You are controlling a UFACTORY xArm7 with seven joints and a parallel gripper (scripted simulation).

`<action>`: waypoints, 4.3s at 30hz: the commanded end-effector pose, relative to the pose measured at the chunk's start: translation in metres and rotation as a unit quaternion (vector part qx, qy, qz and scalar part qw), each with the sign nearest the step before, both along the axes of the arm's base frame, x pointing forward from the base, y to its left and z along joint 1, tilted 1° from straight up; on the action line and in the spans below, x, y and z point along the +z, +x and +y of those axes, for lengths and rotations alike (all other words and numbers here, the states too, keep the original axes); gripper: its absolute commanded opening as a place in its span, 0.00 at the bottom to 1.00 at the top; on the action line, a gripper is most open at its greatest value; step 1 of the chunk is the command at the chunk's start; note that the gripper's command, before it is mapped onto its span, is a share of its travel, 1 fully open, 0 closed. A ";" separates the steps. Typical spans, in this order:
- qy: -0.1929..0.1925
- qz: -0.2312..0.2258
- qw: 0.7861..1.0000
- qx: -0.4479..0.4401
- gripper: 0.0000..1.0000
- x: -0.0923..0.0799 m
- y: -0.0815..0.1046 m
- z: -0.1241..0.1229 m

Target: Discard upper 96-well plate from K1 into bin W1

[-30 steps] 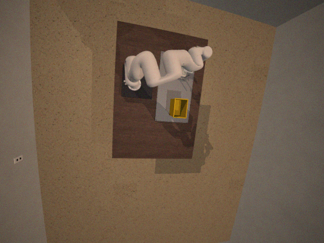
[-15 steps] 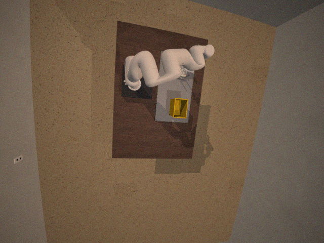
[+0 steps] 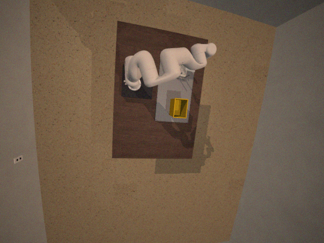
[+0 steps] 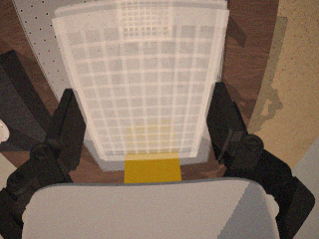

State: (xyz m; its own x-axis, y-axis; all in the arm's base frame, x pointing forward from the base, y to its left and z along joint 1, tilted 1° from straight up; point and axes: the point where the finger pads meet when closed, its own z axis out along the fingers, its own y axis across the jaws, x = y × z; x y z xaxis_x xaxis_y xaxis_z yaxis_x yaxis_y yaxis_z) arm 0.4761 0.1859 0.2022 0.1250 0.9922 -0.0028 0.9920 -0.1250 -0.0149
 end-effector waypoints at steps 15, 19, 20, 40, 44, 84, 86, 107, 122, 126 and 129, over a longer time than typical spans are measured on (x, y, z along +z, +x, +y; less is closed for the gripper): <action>0.001 -0.002 0.999 0.033 0.00 0.006 0.001 -0.006; 0.001 -0.002 0.998 0.060 0.00 0.005 -0.001 -0.019; 0.001 -0.002 0.998 0.060 0.00 0.005 -0.001 -0.023; 0.001 -0.002 0.998 0.060 0.00 0.003 -0.006 -0.076; 0.001 -0.002 0.998 0.060 0.00 0.002 -0.008 -0.089; 0.001 -0.002 0.998 0.060 0.00 -0.003 -0.019 -0.209; 0.001 -0.002 0.998 0.060 0.00 -0.003 -0.020 -0.215; 0.000 -0.002 0.998 0.060 0.00 -0.006 -0.026 -0.272; 0.000 -0.002 0.998 0.060 0.00 -0.008 -0.031 -0.322; 0.000 -0.002 0.998 0.060 0.00 -0.008 -0.031 -0.328; 0.000 -0.002 0.998 0.060 0.00 -0.009 -0.032 -0.338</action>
State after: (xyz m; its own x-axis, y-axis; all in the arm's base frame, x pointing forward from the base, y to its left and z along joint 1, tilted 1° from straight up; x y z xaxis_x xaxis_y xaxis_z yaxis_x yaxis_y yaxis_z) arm 0.4438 -0.1408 0.1921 0.0042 1.0000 -0.0012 0.9999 -0.0042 -0.0154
